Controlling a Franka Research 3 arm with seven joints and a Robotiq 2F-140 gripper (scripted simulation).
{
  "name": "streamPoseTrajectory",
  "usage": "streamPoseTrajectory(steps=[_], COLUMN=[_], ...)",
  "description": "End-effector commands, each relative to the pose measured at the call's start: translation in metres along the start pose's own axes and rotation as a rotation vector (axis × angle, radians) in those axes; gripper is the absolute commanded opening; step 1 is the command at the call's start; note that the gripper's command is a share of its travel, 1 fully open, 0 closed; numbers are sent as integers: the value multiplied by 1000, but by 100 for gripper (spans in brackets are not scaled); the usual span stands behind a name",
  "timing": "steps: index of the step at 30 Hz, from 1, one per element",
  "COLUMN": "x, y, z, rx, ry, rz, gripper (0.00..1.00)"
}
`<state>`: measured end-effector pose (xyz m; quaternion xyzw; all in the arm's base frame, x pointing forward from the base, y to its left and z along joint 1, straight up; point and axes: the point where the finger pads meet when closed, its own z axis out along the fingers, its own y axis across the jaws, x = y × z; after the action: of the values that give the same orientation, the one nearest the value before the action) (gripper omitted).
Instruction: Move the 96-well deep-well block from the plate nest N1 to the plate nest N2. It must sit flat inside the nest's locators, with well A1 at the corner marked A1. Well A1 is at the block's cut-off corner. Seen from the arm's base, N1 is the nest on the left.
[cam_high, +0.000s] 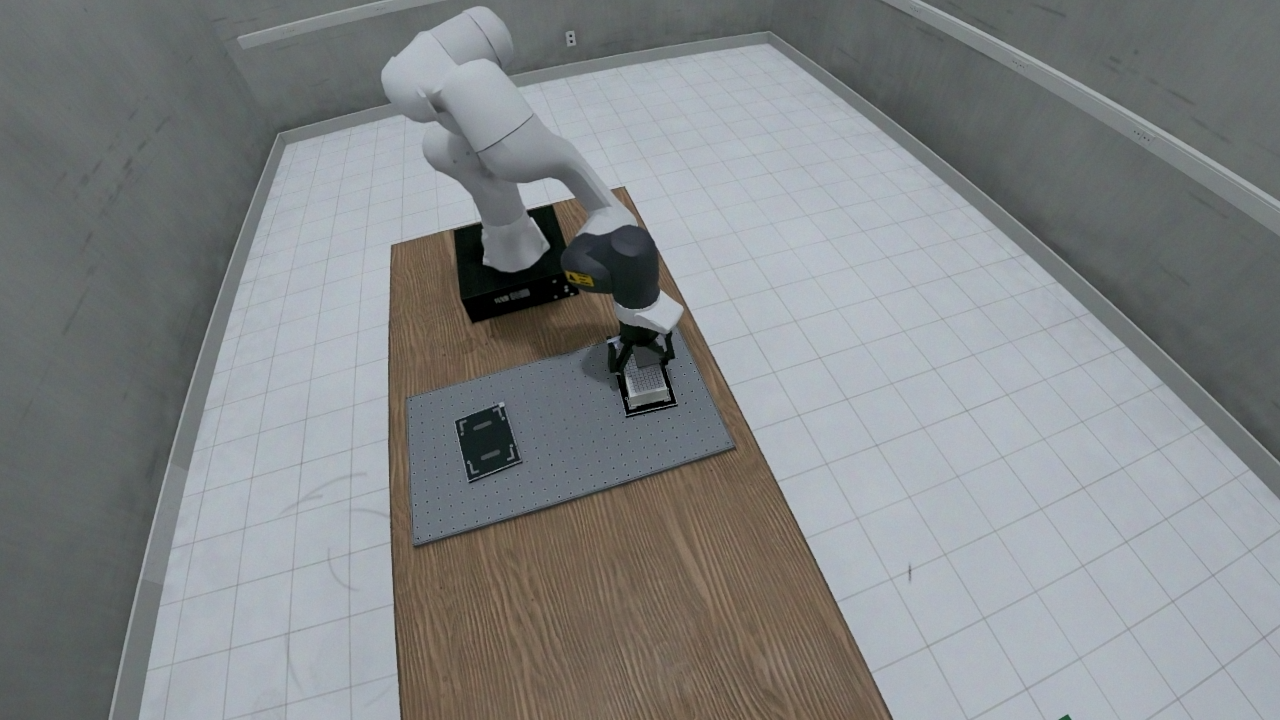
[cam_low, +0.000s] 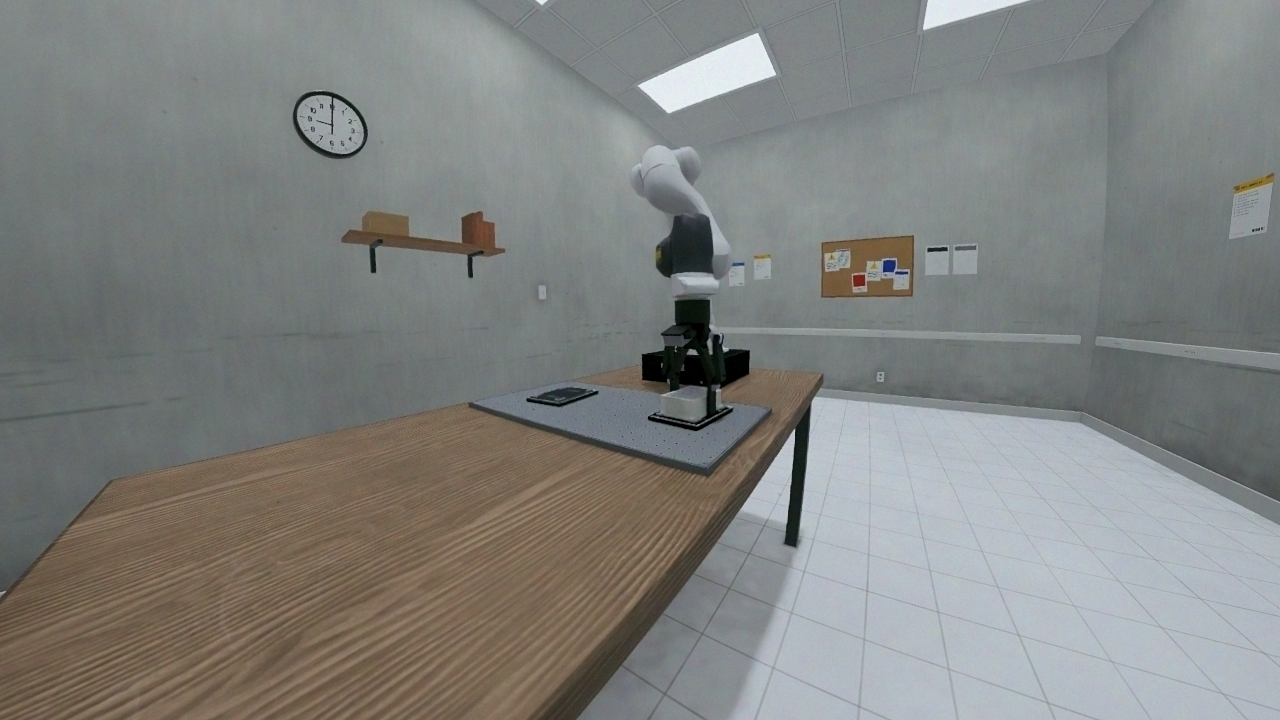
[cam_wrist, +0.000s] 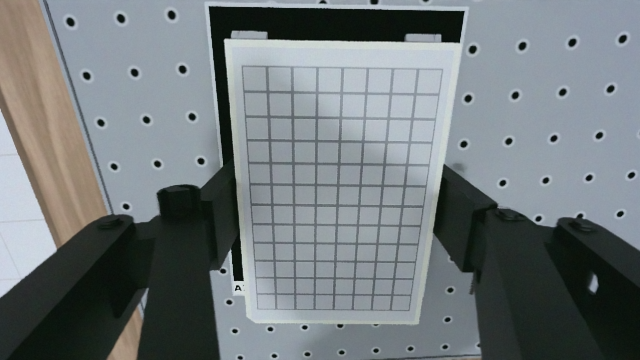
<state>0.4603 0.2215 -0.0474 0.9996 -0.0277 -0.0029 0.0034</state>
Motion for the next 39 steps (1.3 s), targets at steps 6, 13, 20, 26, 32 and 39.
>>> streamPoseTrajectory(steps=[6, 13, 20, 26, 32, 39], x=[1, 1, 1, 1, 1, 1], y=[-1, -1, -1, -1, -1, -1], z=[-1, -2, -2, -5, -13, -25], rx=[2, 2, 2, 2, 2, 2], ry=[4, 4, 4, 4, 4, 4], rz=[4, 4, 4, 4, 4, 4], gripper=[61, 60, 60, 60, 60, 60])
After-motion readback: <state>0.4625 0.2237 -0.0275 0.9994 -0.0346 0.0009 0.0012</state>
